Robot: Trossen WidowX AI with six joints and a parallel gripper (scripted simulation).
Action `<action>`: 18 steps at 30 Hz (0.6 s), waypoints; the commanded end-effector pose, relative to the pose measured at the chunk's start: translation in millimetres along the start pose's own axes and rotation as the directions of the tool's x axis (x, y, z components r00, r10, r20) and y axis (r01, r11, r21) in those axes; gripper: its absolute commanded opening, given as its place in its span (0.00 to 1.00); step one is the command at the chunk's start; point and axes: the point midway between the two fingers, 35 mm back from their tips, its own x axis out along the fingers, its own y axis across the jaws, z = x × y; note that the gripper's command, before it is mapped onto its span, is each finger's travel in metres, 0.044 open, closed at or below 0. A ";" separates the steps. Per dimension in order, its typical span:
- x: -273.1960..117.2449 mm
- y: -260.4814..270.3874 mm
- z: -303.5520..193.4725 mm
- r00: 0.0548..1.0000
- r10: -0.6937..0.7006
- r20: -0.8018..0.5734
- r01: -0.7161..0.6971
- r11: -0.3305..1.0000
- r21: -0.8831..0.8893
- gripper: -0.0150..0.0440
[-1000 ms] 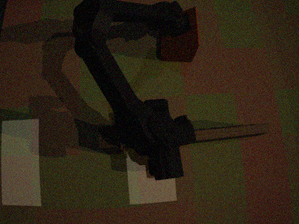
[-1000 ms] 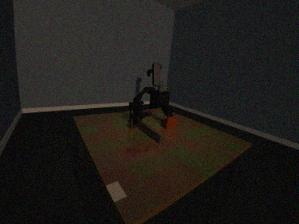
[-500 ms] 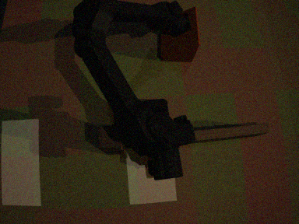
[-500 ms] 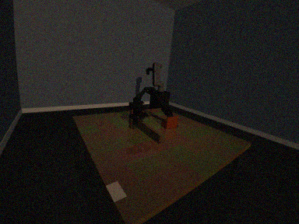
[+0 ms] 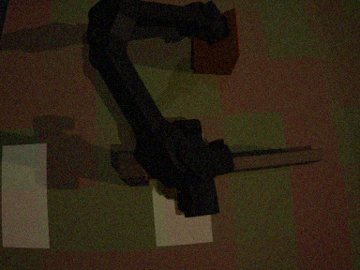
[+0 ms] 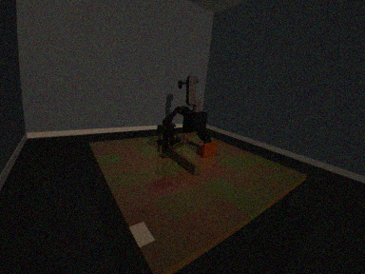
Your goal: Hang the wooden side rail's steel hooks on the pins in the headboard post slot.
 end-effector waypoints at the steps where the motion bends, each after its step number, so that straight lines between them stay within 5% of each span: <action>1: -5.7 -4.1 -2.9 1.000 -0.017 -0.003 0.017 1.000 0.002 0.25; 18: -3.4 -4.3 -3.1 1.000 -0.017 -0.003 0.017 1.000 0.002 0.25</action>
